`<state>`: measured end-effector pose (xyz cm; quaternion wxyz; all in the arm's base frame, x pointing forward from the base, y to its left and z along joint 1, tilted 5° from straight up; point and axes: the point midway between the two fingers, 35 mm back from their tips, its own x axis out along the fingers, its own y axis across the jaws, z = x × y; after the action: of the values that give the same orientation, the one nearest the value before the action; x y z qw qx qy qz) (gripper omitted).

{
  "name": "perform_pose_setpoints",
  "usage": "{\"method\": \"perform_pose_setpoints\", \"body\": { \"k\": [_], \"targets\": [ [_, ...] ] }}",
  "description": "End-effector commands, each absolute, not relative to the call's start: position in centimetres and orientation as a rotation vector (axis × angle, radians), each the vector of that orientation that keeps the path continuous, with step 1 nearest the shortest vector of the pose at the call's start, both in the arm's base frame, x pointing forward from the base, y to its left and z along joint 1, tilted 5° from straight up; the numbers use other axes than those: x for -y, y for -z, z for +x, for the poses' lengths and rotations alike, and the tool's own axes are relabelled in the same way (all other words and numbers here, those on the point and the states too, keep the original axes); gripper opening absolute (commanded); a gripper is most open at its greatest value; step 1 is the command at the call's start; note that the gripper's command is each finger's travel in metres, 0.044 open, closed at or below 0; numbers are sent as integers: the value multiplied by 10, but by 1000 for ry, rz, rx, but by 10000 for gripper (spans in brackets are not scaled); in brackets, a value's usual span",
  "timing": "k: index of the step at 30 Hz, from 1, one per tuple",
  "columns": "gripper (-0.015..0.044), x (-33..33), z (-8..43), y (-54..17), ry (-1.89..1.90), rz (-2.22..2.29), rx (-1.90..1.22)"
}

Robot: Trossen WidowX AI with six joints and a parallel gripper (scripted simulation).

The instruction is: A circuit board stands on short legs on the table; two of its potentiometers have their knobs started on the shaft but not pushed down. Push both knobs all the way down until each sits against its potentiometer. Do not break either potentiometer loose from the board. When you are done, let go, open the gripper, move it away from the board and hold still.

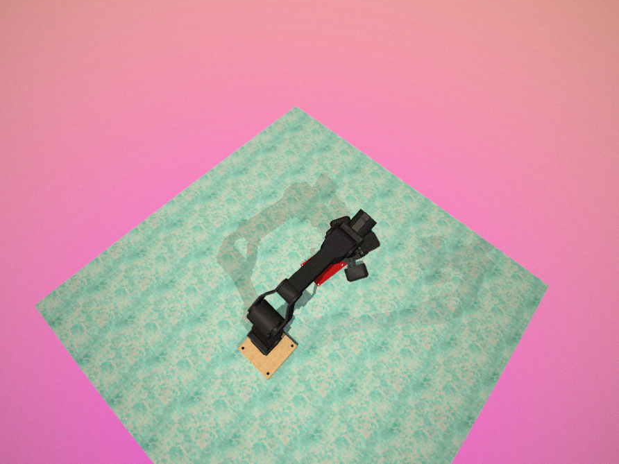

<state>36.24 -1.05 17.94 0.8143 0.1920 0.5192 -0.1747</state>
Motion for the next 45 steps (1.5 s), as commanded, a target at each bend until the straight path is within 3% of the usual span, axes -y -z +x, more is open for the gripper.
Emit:
{"method": "perform_pose_setpoints", "body": {
  "k": [1,11,45],
  "targets": [
    [0,-14,353,-163,376,412,-1231],
    [0,-66,316,-130,439,345,-1535],
    [0,-64,315,-90,441,343,-1540]
  ]
}}
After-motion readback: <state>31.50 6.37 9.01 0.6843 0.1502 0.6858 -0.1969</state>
